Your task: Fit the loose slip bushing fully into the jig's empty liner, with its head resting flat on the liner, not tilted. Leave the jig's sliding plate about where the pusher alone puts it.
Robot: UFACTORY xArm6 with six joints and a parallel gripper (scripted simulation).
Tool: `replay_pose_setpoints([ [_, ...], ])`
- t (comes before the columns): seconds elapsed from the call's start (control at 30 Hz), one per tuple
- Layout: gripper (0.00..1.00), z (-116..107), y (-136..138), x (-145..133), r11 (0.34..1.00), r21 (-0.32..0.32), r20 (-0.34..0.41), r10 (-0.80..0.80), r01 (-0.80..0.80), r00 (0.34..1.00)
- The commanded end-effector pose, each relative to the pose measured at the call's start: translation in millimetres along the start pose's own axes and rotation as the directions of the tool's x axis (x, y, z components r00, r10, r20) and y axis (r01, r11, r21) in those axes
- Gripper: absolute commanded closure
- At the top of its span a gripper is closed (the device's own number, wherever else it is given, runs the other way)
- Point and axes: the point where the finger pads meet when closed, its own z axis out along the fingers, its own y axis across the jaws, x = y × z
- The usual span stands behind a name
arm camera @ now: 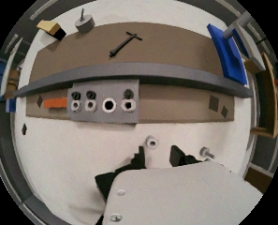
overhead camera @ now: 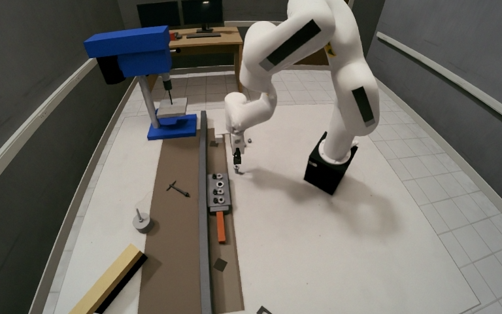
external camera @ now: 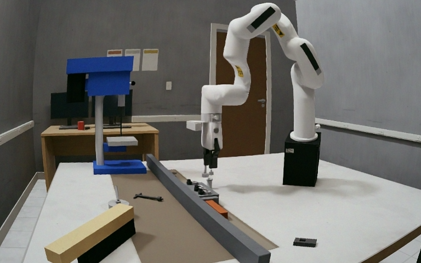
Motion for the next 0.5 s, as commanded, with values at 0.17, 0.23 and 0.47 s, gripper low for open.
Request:
replay_pose_setpoints([
  [0.17,0.5,-0.3,0.4,1.3,1.0,-0.001,-0.003,0.0,0.0,1.0],
  [0.23,0.5,-0.1,0.4,1.3,1.0,-0.001,-0.003,0.0,0.0,1.0],
  [0.47,0.5,3.2,0.4,1.4,1.0,-0.001,-0.002,0.0,0.0,1.0],
])
